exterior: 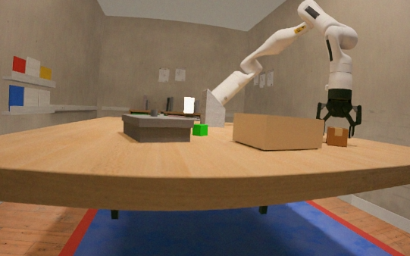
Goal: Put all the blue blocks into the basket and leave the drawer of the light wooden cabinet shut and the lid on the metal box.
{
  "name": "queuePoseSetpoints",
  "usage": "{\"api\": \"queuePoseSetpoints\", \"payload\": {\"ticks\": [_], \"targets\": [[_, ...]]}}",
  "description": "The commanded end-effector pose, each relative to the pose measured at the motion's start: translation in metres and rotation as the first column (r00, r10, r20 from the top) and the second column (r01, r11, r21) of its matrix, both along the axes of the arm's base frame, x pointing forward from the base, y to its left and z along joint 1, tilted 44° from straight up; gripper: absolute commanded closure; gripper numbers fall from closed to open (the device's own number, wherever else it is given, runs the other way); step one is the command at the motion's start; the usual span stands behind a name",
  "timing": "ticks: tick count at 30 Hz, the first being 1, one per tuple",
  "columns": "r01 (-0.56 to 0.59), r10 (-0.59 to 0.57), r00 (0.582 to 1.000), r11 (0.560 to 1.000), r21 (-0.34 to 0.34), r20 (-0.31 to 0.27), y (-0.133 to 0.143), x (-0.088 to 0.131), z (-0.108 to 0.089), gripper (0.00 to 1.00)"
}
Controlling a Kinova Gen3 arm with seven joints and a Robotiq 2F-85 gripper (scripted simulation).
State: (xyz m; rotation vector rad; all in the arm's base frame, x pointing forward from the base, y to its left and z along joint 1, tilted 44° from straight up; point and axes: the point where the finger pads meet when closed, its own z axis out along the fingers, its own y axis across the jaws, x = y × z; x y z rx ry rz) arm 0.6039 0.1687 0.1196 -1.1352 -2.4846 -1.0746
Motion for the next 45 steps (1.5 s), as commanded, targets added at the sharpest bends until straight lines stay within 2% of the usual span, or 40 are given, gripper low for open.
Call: {"api": "queuePoseSetpoints", "payload": {"ticks": [1,29,30,45], "targets": [[0.002,-0.002,1.0,1.0,0.0,0.002,-0.001,0.0007,0.0008,0.07],[0.002,-0.002,1.0,1.0,0.0,0.002,-0.001,0.0007,0.0008,0.07],[0.002,-0.002,1.0,1.0,0.0,0.002,-0.001,0.0007,0.0008,0.33],[0.002,-0.002,1.0,1.0,0.0,0.002,-0.001,0.0007,0.0008,0.33]]}}
